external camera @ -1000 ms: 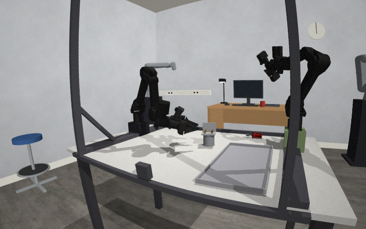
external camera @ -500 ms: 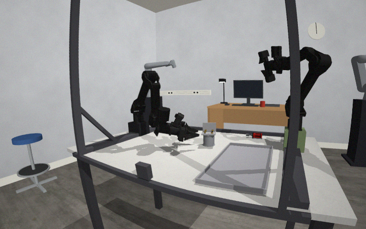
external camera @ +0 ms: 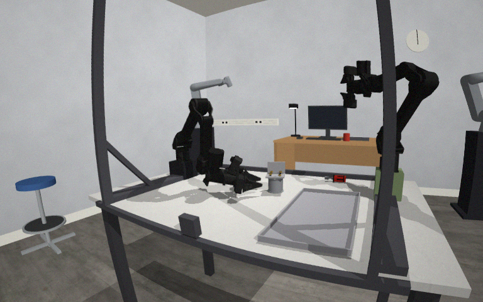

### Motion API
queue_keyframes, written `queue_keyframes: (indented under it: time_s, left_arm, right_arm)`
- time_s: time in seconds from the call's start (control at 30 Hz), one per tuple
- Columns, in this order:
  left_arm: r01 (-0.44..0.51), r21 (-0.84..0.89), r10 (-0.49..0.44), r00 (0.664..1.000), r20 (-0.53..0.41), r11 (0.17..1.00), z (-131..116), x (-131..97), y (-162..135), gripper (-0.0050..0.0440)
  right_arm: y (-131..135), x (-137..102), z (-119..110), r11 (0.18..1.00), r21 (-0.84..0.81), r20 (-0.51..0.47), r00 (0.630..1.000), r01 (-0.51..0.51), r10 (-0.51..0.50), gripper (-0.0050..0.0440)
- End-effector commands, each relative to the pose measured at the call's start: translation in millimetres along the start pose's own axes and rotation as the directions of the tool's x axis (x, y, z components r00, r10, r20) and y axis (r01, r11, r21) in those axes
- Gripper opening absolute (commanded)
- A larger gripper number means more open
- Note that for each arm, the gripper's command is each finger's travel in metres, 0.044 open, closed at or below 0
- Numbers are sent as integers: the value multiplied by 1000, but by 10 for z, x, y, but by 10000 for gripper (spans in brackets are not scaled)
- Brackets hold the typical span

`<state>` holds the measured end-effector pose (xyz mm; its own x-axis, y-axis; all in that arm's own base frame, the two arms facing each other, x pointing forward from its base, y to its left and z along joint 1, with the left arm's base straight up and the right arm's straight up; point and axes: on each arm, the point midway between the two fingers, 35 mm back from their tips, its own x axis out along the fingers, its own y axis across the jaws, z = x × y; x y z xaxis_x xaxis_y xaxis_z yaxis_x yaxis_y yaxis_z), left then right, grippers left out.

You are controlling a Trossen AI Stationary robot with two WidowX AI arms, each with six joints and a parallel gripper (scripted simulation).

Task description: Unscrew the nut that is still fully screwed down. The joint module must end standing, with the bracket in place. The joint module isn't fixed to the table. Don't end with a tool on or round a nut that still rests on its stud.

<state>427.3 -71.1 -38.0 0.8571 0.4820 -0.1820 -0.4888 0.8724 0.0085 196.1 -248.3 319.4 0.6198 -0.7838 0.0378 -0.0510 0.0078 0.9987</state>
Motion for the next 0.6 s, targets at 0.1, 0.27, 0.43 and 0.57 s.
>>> queue_keyframes:
  time_s: [0.1,0.27,0.43,0.57]
  left_arm:
    - [-1,-32,2,1000,24,1000,132,27,-34,400]
    - [-1,-32,2,1000,24,1000,132,27,-34,400]
    - [-3,-24,4,1000,21,1000,92,61,-26,400]
    - [-2,-26,2,1000,23,1000,93,93,-29,400]
  right_arm:
    - [146,-25,-112,976,217,-35,999,-27,35,215]
    - [114,-23,-150,951,309,-47,998,-14,30,215]
    - [136,-27,-176,929,370,-56,998,-9,32,215]
    - [148,-32,-228,874,485,-72,997,6,33,215]
